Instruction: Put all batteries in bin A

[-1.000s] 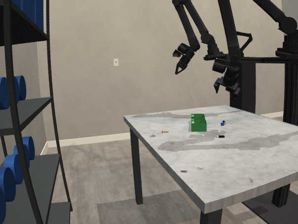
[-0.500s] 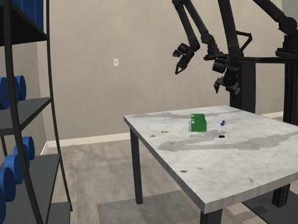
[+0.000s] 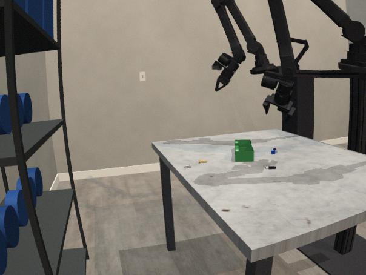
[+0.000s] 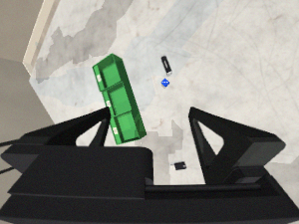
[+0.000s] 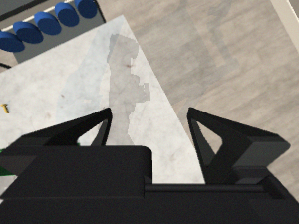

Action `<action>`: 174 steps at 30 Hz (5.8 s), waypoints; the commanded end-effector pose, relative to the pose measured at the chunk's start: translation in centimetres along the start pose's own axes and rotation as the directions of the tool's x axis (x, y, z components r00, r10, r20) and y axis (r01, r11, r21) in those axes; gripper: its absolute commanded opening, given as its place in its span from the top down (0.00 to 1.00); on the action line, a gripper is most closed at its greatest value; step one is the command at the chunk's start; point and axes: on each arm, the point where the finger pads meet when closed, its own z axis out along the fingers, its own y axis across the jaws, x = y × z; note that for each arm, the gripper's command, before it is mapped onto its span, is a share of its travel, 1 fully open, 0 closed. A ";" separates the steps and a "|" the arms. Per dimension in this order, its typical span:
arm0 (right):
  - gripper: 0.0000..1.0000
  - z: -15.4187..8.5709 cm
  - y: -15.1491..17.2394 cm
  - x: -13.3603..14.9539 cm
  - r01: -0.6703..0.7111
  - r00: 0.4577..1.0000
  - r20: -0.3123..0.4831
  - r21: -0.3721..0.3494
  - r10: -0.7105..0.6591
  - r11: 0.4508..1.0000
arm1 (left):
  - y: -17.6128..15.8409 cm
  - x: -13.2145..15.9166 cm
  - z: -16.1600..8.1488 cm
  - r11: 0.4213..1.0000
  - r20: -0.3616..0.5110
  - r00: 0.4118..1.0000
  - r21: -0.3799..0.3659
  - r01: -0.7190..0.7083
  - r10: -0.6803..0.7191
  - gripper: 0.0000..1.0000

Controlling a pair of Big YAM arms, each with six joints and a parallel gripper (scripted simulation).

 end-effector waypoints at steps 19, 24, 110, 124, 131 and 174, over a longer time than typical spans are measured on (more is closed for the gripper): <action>0.00 -0.5 -0.3 -0.3 0.004 1.000 0.011 0.006 -0.004 1.000 | 2.1 -1.3 -2.3 0.905 -0.098 0.901 0.014 0.425 -0.422 0.00; 0.00 -0.5 -0.3 -0.3 0.004 1.000 0.011 0.006 -0.004 1.000 | 2.3 -1.3 -2.3 0.864 -0.118 0.859 0.008 0.503 -0.499 0.00; 0.00 -0.5 -0.3 -0.3 0.004 1.000 0.011 0.006 -0.004 1.000 | 3.5 1.8 0.2 -0.478 -0.018 -0.608 -0.601 0.641 -0.794 0.00; 0.00 -0.5 -0.3 -0.3 0.004 1.000 0.011 0.006 -0.004 1.000 | 10.2 6.0 9.0 -0.314 -0.131 -0.470 -0.586 0.747 -0.873 0.00; 0.00 -0.5 -0.3 -0.3 0.004 1.000 0.011 0.006 -0.004 1.000 | 12.6 7.5 12.2 -0.315 -0.129 -0.469 -0.585 0.747 -0.874 0.00; 0.00 -0.5 -0.3 -0.3 0.004 1.000 0.011 0.006 -0.004 1.000 | 15.0 8.1 16.1 -0.311 -0.121 -0.457 -0.579 0.753 -0.881 0.00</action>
